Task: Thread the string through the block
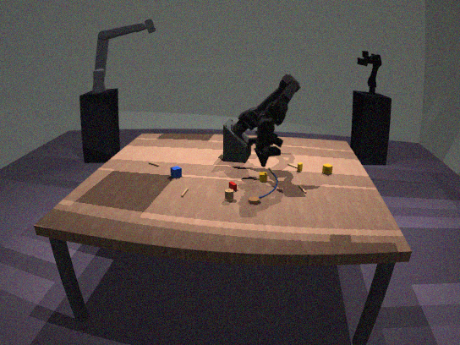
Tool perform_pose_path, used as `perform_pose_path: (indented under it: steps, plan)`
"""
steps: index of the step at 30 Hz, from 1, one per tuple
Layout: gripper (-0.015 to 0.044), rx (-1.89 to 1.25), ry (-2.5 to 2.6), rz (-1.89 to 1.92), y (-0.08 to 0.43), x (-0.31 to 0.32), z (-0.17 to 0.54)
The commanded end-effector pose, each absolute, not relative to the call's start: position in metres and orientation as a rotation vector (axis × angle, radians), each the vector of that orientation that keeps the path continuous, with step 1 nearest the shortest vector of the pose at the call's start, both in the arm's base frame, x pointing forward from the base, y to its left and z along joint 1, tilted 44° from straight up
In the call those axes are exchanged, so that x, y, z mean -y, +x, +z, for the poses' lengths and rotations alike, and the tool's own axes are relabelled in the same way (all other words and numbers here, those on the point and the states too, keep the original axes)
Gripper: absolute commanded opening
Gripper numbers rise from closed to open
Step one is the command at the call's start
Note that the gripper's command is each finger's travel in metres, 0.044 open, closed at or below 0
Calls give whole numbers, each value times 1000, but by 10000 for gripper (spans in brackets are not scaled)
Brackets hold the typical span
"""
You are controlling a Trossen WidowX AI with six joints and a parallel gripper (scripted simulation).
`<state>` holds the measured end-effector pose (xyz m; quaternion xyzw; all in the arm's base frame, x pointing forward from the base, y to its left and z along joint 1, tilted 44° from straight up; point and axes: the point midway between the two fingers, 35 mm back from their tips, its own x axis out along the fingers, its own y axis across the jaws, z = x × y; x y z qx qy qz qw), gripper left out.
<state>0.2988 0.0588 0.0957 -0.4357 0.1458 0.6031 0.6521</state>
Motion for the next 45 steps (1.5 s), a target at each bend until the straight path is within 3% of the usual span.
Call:
perform_pose_path:
  steps: [1,10,13,23,27,38,45]
  plan:
    - [0,-331,-989,1369,299,-59,96]
    - [0,-331,-989,1369,299,-59,96]
    - [79,-219,-1128,1415,289,-66,100]
    - [341,699,-2023,1542,220,-107,116]
    - [440,769,-2076,1536,215,-109,116]
    - [440,769,-2076,1536,215,-109,116]
    - [256,769,-2076,1536,215,-109,116]
